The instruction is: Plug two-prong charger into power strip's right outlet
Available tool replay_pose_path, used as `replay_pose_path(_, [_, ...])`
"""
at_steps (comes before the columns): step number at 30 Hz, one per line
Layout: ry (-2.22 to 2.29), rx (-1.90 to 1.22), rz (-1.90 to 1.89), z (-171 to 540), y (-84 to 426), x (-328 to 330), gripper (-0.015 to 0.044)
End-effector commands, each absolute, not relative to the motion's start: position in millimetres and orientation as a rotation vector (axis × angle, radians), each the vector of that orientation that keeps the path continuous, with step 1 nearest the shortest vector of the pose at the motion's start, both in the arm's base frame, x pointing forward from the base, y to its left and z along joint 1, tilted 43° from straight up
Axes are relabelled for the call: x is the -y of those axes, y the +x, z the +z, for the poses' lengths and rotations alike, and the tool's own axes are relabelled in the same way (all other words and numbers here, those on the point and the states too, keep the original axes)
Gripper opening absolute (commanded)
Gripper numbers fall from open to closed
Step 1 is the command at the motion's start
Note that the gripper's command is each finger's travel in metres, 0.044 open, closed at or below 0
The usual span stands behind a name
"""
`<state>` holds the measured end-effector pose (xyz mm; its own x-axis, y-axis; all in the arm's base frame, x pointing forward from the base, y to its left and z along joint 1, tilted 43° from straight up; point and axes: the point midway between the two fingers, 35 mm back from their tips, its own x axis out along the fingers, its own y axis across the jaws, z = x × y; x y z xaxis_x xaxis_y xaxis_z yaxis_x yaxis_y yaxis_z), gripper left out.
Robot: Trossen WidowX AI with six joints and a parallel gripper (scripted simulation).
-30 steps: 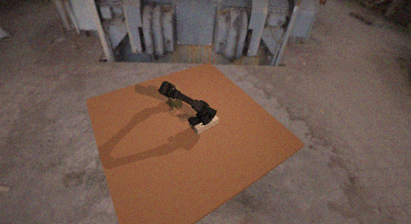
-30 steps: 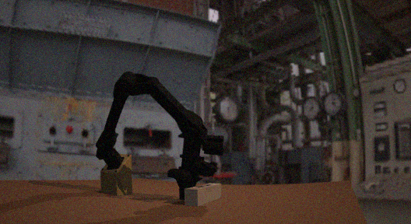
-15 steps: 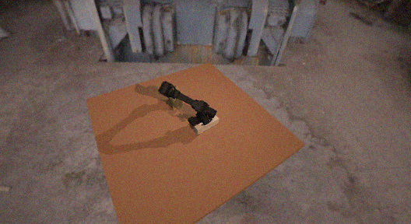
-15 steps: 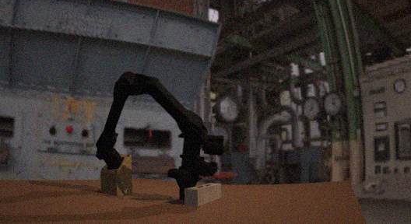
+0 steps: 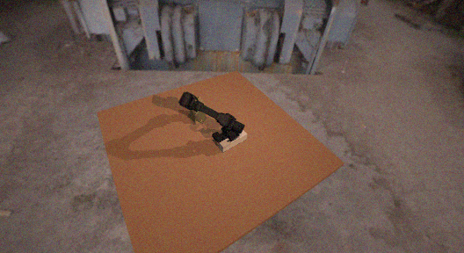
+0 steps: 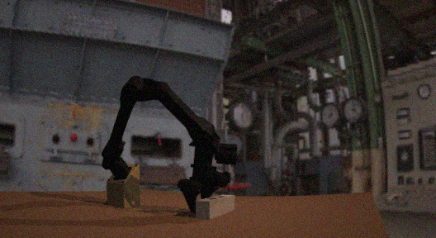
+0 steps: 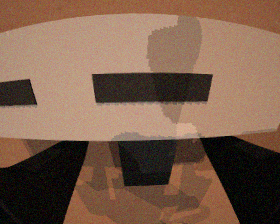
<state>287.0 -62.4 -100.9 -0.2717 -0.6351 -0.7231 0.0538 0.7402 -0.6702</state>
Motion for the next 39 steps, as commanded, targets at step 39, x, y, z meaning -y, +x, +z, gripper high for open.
replay_pose_path(39, [-0.463, -1.698, -0.709, -100, 275, 60, 0.0440])
